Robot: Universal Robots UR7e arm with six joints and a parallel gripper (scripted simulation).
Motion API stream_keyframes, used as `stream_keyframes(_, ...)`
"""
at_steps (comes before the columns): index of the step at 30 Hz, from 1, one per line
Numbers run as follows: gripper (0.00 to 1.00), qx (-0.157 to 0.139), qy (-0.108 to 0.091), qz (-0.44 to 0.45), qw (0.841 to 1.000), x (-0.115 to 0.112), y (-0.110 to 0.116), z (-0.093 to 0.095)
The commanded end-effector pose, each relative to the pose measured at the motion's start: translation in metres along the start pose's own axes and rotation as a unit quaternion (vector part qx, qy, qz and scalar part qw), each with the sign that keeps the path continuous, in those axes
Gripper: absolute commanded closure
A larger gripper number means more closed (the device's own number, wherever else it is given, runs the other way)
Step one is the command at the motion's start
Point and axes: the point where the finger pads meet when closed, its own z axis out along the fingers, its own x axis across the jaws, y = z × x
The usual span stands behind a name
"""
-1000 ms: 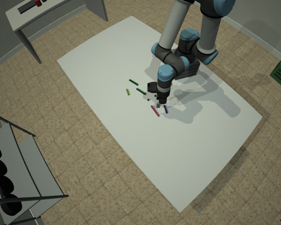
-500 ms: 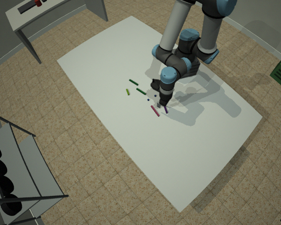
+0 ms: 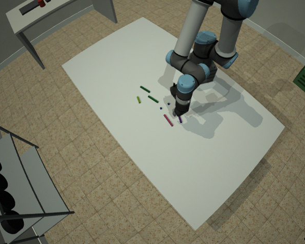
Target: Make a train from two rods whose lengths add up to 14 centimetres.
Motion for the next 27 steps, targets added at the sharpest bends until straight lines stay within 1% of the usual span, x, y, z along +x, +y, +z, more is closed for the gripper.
stream_keyframes(1,0.0,0.0,-0.001,0.032,1.0,0.0018,0.0026,-0.0005)
stream_keyframes(7,0.0,0.0,-0.001,0.091,0.996,0.0059,0.0076,-0.001)
stream_keyframes(13,0.0,0.0,-0.001,0.127,0.992,0.0084,0.0108,-0.0013)
stream_keyframes(27,0.0,0.0,-0.001,0.146,0.989,0.0097,0.0125,-0.0014)
